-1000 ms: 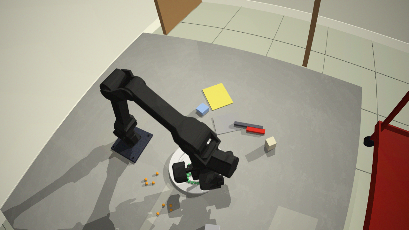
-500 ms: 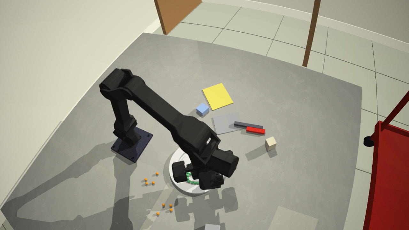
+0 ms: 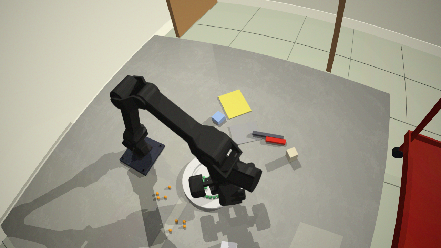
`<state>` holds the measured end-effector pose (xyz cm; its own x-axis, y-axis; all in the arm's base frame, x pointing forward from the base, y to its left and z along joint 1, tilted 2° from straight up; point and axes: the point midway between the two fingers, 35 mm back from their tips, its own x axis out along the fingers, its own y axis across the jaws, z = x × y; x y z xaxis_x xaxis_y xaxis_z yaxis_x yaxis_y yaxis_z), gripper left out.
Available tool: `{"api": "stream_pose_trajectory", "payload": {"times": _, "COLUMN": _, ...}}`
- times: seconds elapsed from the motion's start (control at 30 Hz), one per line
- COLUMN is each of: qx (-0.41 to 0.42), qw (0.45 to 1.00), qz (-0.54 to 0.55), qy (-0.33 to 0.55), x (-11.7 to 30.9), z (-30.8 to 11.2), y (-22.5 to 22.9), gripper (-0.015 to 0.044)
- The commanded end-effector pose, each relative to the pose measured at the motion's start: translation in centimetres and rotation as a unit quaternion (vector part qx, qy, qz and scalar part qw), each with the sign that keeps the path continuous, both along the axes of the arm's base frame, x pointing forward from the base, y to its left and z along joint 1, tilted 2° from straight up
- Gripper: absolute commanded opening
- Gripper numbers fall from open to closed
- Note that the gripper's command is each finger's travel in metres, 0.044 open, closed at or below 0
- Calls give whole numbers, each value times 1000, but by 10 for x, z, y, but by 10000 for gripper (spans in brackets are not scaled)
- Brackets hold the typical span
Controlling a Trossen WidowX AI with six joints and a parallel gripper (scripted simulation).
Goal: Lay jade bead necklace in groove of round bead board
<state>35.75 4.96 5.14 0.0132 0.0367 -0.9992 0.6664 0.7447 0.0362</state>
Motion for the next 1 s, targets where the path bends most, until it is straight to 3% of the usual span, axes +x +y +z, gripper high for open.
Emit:
{"api": "stream_pose_trajectory", "payload": {"times": 0.0, "qx": 1, "qw": 1000, "qz": 0, "qy": 3, "x": 0, "z": -7, "y": 1, "gripper": 0}}
{"api": "stream_pose_trajectory", "payload": {"times": 0.17, "qx": 1, "qw": 1000, "qz": 0, "qy": 3, "x": 0, "z": -8, "y": 1, "gripper": 0}}
{"api": "stream_pose_trajectory", "payload": {"times": 0.73, "qx": 1, "qw": 1000, "qz": 0, "qy": 2, "x": 0, "z": -3, "y": 1, "gripper": 440}}
{"api": "stream_pose_trajectory", "payload": {"times": 0.97, "qx": 1, "qw": 1000, "qz": 0, "qy": 3, "x": 0, "z": 0, "y": 0, "gripper": 440}}
